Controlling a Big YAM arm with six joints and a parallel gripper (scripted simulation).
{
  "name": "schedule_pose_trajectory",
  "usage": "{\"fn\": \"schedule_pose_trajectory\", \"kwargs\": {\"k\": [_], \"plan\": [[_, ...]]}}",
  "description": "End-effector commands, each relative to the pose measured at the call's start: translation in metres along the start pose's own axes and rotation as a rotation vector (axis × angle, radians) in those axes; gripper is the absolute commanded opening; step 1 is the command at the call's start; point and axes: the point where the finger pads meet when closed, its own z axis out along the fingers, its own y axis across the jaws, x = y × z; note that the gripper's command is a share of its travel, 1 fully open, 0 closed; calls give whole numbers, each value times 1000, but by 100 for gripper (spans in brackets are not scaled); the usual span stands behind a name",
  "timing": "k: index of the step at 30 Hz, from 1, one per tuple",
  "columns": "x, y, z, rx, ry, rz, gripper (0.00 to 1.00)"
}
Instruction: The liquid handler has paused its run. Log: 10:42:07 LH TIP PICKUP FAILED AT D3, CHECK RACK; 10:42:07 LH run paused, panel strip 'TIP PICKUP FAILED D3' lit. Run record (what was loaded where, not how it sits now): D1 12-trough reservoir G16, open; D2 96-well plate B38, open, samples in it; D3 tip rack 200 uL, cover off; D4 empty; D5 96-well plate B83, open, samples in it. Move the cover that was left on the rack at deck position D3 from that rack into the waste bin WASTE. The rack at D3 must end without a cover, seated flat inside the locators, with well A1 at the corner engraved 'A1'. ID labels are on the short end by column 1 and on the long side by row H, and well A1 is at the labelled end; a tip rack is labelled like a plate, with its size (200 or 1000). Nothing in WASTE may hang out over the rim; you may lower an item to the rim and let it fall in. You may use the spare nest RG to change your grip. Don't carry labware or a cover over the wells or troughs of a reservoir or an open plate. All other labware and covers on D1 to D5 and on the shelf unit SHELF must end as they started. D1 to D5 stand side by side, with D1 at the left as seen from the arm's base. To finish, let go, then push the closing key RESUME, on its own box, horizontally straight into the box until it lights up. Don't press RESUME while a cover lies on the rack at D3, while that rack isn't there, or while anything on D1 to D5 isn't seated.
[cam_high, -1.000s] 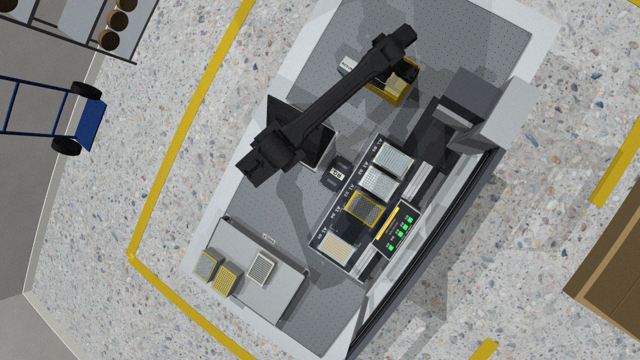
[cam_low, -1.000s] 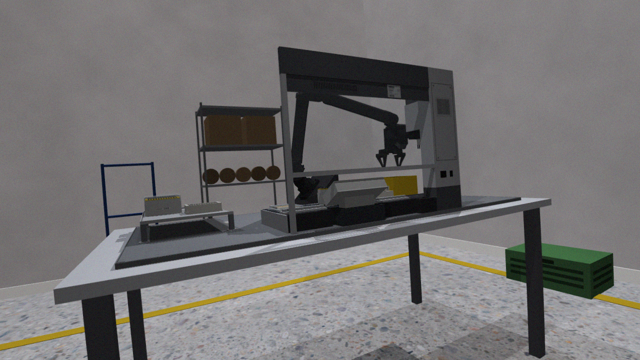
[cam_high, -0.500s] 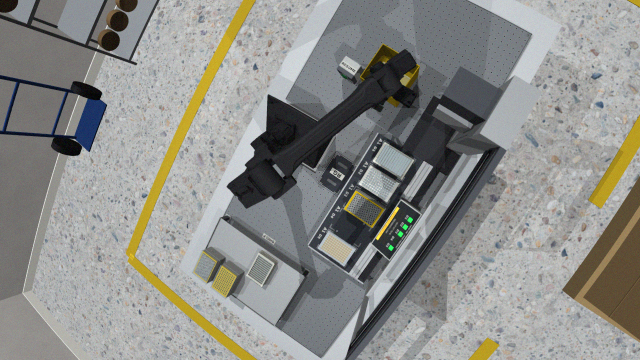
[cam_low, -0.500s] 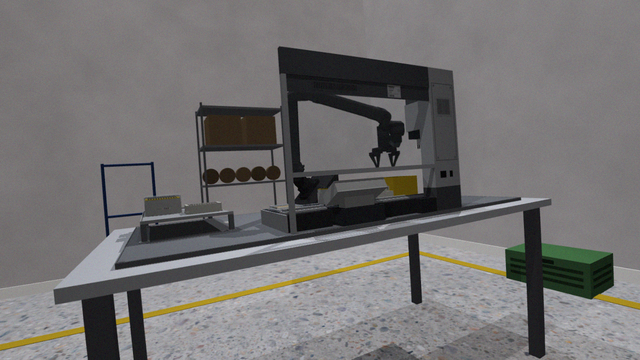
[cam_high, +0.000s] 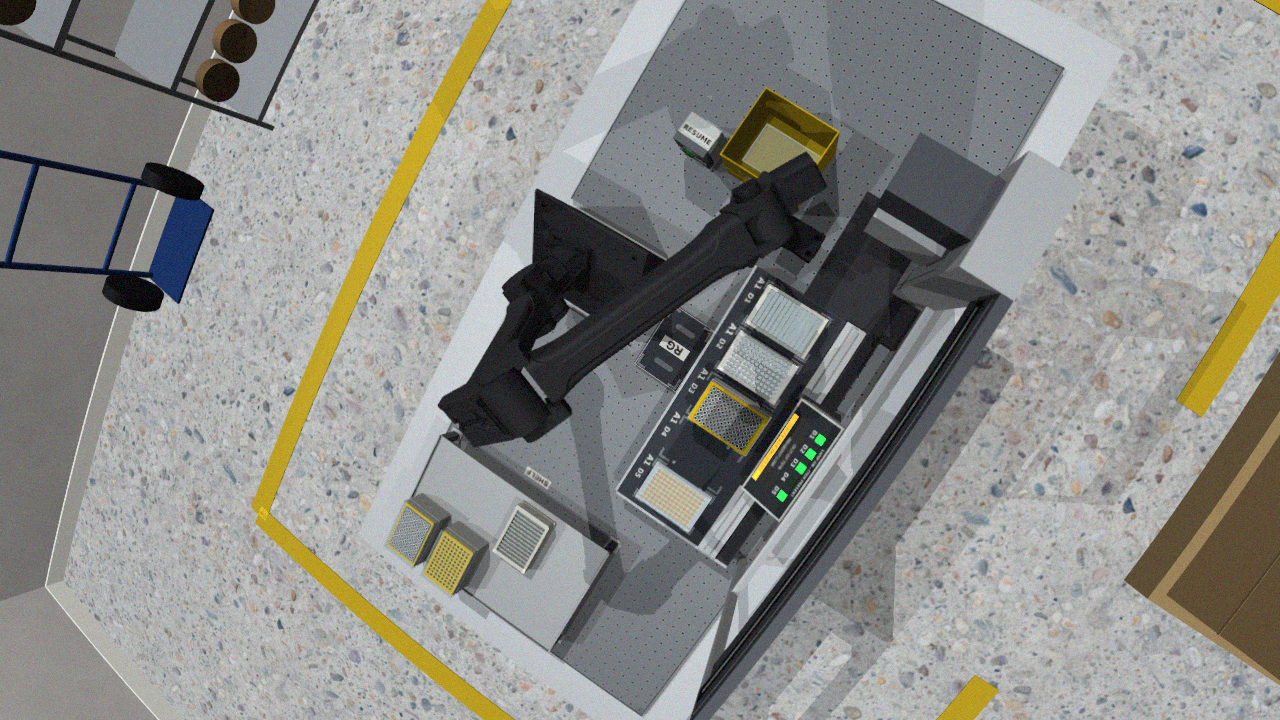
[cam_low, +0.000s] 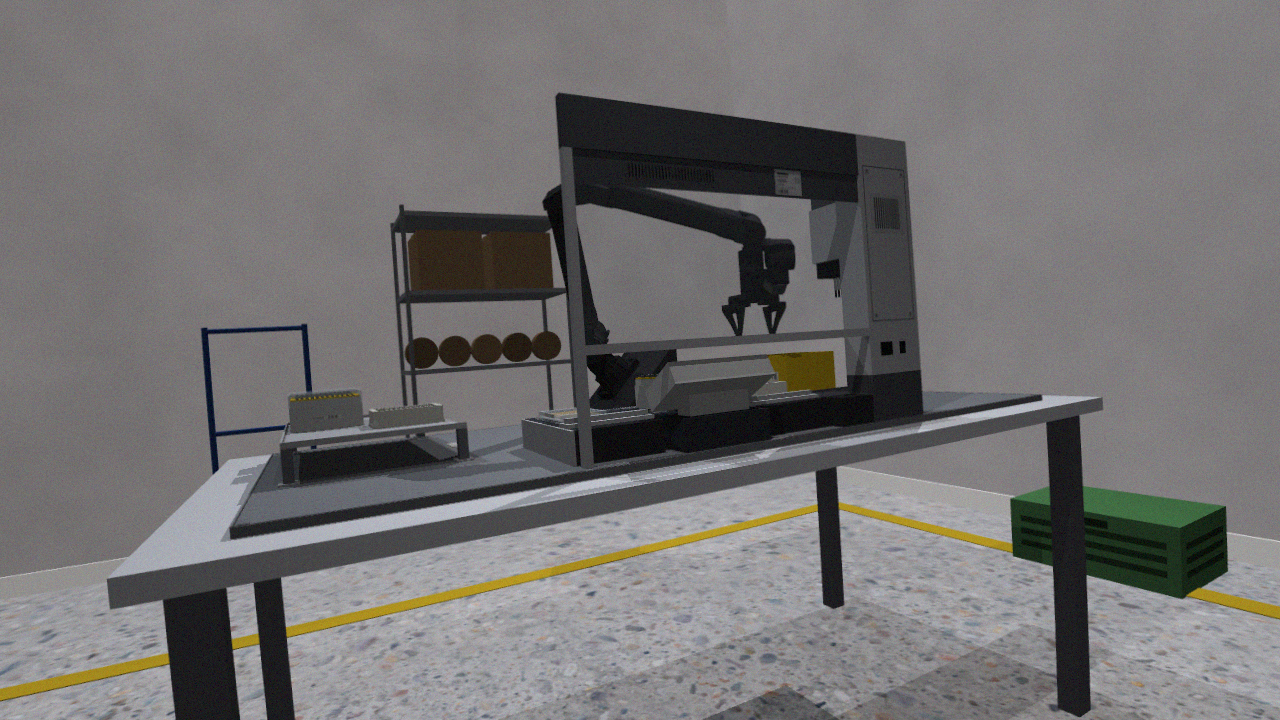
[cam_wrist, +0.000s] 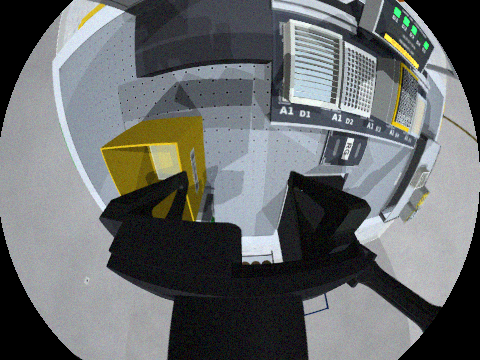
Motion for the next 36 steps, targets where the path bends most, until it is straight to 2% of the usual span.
{"fn": "schedule_pose_trajectory", "kwargs": {"k": [1,13,15,30,32,33,36], "plan": [[-10,-12,-4,-19,-8,-7,100],[-30,-70,-3,-7,-2,-14,100],[-30,-70,-3,-7,-2,-14,100],[-56,-141,-1,-4,-1,-14,100],[-56,-141,-1,-4,-1,-14,100],[-64,-144,-6,-14,-11,-4,100],[-63,-160,-1,-4,-1,-14,100]]}}
